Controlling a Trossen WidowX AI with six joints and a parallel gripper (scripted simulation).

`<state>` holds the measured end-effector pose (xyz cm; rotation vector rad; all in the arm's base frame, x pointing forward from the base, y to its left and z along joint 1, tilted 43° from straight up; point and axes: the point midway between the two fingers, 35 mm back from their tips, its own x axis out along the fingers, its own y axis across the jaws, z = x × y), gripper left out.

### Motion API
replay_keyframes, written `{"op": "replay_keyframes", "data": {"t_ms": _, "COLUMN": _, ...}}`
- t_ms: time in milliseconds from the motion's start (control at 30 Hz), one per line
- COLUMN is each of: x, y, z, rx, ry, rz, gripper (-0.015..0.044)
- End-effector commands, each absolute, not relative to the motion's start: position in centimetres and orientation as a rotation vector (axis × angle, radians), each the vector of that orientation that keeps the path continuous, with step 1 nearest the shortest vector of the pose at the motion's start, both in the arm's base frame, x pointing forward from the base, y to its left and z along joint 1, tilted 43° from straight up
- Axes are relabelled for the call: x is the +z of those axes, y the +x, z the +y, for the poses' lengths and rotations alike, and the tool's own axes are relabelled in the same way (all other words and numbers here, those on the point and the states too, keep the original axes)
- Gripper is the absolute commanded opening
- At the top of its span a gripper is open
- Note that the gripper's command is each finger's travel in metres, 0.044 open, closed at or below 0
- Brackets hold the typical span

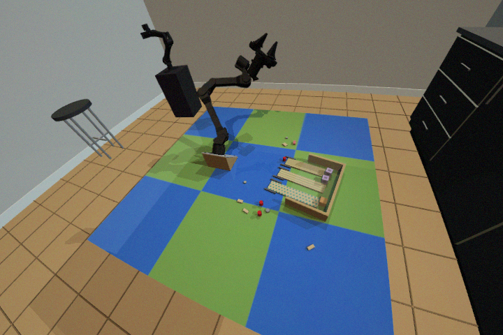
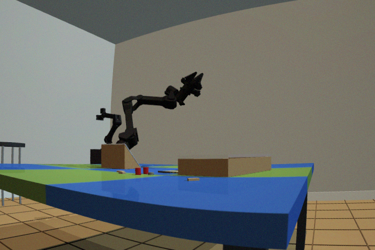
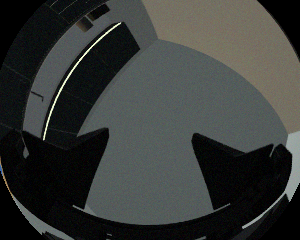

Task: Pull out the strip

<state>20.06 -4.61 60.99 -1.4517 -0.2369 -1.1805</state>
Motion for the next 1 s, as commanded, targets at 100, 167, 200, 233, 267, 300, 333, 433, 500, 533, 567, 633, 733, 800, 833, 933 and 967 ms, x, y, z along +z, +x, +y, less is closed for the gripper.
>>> {"op": "replay_keyframes", "data": {"t_ms": 100, "x": 54.6, "y": 29.3, "z": -4.8, "rx": -0.851, "ry": -1.480, "rz": -0.294, "gripper": 0.0400}}
{"op": "replay_keyframes", "data": {"t_ms": 167, "x": 52.8, "y": 31.1, "z": -5.3, "rx": -0.765, "ry": -1.464, "rz": -0.286, "gripper": 0.0400}}
{"op": "replay_keyframes", "data": {"t_ms": 200, "x": 51.7, "y": 31.9, "z": -5.5, "rx": -0.720, "ry": -1.452, "rz": -0.279, "gripper": 0.0400}}
{"op": "replay_keyframes", "data": {"t_ms": 233, "x": 50.7, "y": 32.8, "z": -5.9, "rx": -0.675, "ry": -1.436, "rz": -0.270, "gripper": 0.0400}}
{"op": "replay_keyframes", "data": {"t_ms": 267, "x": 49.5, "y": 33.6, "z": -6.2, "rx": -0.630, "ry": -1.417, "rz": -0.258, "gripper": 0.0400}}
{"op": "replay_keyframes", "data": {"t_ms": 300, "x": 48.4, "y": 34.4, "z": -6.6, "rx": -0.586, "ry": -1.397, "rz": -0.243, "gripper": 0.0400}}
{"op": "replay_keyframes", "data": {"t_ms": 333, "x": 47.2, "y": 35.1, "z": -7.1, "rx": -0.543, "ry": -1.375, "rz": -0.225, "gripper": 0.0400}}
{"op": "replay_keyframes", "data": {"t_ms": 433, "x": 43.2, "y": 36.9, "z": -8.5, "rx": -0.416, "ry": -1.286, "rz": -0.162, "gripper": 0.0400}}
{"op": "replay_keyframes", "data": {"t_ms": 500, "x": 40.4, "y": 37.8, "z": -9.6, "rx": -0.336, "ry": -1.209, "rz": -0.112, "gripper": 0.0400}}
{"op": "replay_keyframes", "data": {"t_ms": 533, "x": 39.0, "y": 38.2, "z": -10.1, "rx": -0.299, "ry": -1.166, "rz": -0.085, "gripper": 0.0400}}
{"op": "replay_keyframes", "data": {"t_ms": 567, "x": 37.6, "y": 38.5, "z": -10.6, "rx": -0.262, "ry": -1.119, "rz": -0.057, "gripper": 0.0400}}
{"op": "replay_keyframes", "data": {"t_ms": 633, "x": 34.6, "y": 38.8, "z": -11.7, "rx": -0.195, "ry": -1.009, "rz": 0.000, "gripper": 0.0400}}
{"op": "replay_keyframes", "data": {"t_ms": 733, "x": 30.3, "y": 38.9, "z": -13.3, "rx": -0.110, "ry": -0.811, "rz": 0.088, "gripper": 0.0400}}
{"op": "replay_keyframes", "data": {"t_ms": 800, "x": 27.5, "y": 38.5, "z": -14.2, "rx": -0.066, "ry": -0.668, "rz": 0.146, "gripper": 0.0400}}
{"op": "replay_keyframes", "data": {"t_ms": 833, "x": 26.1, "y": 38.3, "z": -14.7, "rx": -0.047, "ry": -0.595, "rz": 0.175, "gripper": 0.0400}}
{"op": "replay_keyframes", "data": {"t_ms": 933, "x": 22.4, "y": 37.3, "z": -15.7, "rx": -0.005, "ry": -0.366, "rz": 0.256, "gripper": 0.0400}}
{"op": "replay_keyframes", "data": {"t_ms": 967, "x": 21.2, "y": 36.8, "z": -16.0, "rx": 0.006, "ry": -0.286, "rz": 0.282, "gripper": 0.0400}}
